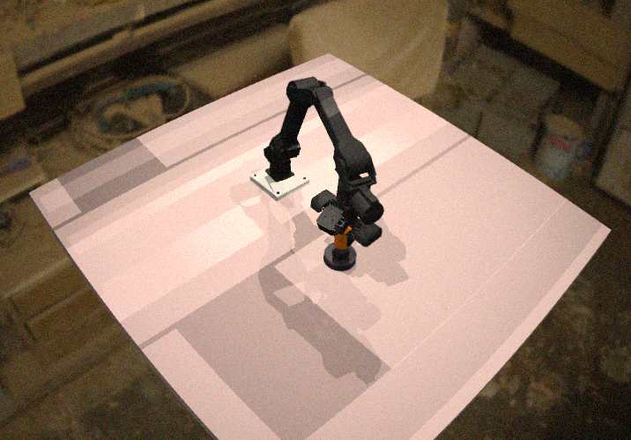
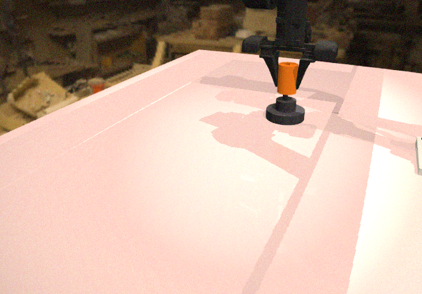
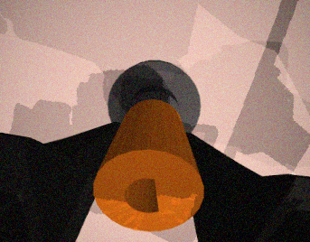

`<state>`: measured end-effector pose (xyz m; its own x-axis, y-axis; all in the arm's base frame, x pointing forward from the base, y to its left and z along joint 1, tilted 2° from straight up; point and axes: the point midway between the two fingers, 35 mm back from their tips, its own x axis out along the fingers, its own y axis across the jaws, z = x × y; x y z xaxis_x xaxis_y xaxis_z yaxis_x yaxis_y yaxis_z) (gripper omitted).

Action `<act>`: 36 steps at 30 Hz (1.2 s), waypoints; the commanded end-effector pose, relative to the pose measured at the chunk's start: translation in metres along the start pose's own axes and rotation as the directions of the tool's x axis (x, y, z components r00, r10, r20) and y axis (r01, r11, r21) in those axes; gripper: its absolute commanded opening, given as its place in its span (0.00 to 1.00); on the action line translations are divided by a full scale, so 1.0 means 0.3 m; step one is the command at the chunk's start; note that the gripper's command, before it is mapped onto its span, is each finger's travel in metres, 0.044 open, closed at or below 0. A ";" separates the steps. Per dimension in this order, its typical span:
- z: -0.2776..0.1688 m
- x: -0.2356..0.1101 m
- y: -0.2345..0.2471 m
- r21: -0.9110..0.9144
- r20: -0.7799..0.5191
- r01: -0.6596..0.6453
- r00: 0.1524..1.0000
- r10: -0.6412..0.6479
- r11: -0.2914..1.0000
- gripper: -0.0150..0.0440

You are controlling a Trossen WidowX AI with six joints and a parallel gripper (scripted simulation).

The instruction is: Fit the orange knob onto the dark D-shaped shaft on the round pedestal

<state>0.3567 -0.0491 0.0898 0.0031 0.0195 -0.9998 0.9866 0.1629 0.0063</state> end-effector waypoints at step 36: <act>-0.001 0.052 -0.002 -0.001 0.000 0.000 1.000 0.000 1.000 0.25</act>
<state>0.3559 -0.0485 0.0738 0.0027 0.0196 -0.9998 0.9865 0.1639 0.0058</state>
